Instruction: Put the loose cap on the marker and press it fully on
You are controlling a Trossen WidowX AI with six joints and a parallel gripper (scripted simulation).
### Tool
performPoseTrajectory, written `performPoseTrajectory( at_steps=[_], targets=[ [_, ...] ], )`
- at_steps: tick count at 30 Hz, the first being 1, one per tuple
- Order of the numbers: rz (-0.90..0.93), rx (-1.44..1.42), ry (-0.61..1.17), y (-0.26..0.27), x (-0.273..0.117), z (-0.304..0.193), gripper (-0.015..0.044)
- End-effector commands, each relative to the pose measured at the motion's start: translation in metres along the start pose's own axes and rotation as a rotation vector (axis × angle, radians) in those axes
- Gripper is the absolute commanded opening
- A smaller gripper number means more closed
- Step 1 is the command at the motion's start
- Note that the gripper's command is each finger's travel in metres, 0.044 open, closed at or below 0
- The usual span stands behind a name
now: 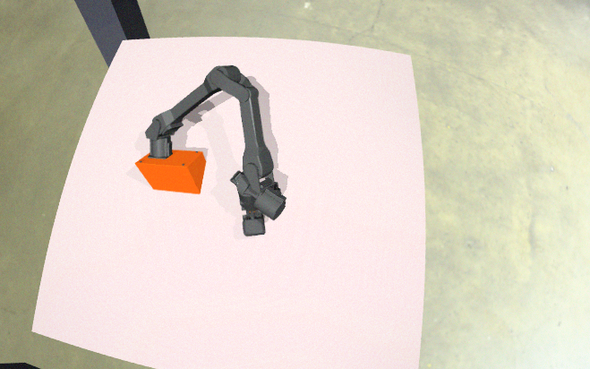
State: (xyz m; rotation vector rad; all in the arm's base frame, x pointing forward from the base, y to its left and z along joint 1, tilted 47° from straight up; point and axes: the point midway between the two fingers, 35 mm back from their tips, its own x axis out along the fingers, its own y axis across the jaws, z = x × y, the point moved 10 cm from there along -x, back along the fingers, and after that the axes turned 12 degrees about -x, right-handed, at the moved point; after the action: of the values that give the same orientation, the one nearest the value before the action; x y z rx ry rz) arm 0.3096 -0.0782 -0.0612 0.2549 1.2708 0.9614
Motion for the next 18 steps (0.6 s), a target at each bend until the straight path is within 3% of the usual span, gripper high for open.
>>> performPoseTrajectory(
  at_steps=[1,9,13,18],
  targets=[
    [0.004,0.005,-0.004,0.0,0.001,0.0,0.0156],
    [0.004,0.005,-0.004,0.0,0.001,0.0,0.0102],
    [0.002,0.005,-0.004,-0.001,-0.007,0.0,0.0],
    [0.0,0.005,-0.003,-0.001,-0.024,0.0,0.0]
  ],
)
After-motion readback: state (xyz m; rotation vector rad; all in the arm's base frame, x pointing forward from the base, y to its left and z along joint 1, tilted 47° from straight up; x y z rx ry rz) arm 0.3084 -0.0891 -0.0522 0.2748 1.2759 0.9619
